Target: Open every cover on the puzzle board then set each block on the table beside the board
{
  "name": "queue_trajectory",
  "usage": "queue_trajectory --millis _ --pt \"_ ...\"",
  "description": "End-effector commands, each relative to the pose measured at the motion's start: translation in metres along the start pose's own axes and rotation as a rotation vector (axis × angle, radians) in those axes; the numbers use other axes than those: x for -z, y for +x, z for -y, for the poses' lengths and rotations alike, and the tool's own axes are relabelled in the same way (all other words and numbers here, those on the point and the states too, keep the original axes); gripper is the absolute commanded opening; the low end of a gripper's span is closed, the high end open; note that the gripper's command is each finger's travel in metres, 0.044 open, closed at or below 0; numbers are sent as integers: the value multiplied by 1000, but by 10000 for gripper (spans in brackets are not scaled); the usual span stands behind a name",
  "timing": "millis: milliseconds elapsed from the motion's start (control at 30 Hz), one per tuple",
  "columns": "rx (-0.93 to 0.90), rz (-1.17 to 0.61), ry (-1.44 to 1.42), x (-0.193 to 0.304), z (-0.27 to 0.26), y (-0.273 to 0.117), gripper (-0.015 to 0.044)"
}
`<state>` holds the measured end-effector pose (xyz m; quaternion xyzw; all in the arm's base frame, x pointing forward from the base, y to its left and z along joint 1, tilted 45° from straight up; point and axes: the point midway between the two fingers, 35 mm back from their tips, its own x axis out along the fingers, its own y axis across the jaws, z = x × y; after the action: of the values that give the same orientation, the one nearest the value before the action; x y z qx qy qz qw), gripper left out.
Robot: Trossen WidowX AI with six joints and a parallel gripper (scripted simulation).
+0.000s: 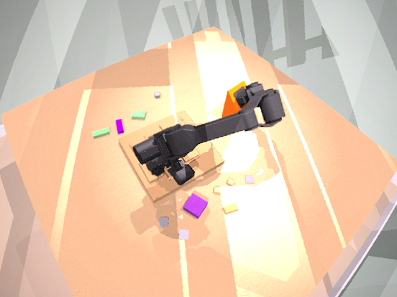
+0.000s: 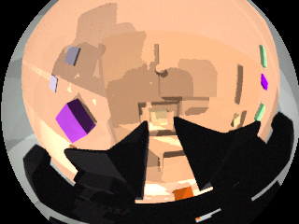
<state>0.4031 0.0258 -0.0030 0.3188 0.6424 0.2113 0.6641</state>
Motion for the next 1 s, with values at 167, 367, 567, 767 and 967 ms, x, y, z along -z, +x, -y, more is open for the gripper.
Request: queue_trajectory --millis 167,367,567,767,967 --pt "-5 -6 4 2 -1 8 144" --pt "-5 -6 4 2 -1 10 144" --pt "-5 -6 4 2 -1 16 144" --pt "-5 -6 4 2 -1 19 144" --pt "-1 -2 0 1 0 16 104"
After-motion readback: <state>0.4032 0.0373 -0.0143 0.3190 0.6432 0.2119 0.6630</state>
